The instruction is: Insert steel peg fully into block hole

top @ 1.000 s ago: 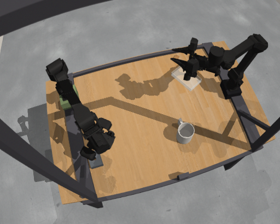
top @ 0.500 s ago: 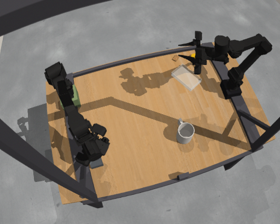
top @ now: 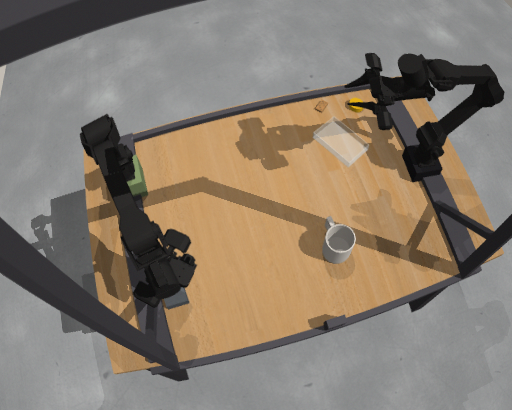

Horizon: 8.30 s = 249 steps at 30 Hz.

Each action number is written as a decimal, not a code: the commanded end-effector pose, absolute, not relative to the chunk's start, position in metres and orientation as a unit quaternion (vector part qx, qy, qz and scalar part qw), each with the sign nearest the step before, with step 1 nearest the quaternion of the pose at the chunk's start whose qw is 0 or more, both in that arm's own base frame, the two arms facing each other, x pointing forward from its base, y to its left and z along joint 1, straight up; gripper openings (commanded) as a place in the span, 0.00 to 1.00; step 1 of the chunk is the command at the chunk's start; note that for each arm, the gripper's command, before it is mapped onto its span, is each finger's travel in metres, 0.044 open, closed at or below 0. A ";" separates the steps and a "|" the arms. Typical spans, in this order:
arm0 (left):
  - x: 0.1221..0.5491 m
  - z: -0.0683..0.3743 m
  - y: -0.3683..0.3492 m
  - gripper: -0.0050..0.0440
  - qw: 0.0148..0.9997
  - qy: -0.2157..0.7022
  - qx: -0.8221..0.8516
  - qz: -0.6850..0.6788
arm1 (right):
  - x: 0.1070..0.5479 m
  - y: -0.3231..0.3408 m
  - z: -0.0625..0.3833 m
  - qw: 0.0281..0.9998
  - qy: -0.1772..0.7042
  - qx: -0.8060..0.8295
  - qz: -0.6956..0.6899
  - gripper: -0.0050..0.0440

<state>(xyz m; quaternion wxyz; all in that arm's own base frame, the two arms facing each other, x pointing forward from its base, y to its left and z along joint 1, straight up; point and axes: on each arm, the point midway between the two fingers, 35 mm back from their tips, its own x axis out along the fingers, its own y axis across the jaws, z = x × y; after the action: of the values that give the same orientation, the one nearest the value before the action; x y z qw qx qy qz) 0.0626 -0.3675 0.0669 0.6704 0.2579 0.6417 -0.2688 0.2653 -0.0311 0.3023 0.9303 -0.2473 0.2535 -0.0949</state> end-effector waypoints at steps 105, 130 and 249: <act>0.050 0.044 -0.370 0.00 0.546 0.507 0.454 -0.488 | 0.531 0.154 0.283 0.956 0.253 -0.039 0.144 0.51; 0.049 0.023 -0.367 0.00 0.540 0.513 0.460 -0.483 | 0.531 0.154 0.283 0.956 0.253 -0.039 0.144 0.51; 0.037 0.080 -0.341 1.00 0.623 0.424 0.369 -0.543 | 0.341 0.011 0.340 1.000 0.001 0.002 0.017 0.51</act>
<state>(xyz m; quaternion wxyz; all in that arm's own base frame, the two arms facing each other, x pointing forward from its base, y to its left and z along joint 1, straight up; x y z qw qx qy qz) 0.0379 -0.3401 0.0724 0.6165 0.3778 0.4328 -0.5384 0.3667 0.0224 0.3397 0.9988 -0.0040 0.0390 0.0295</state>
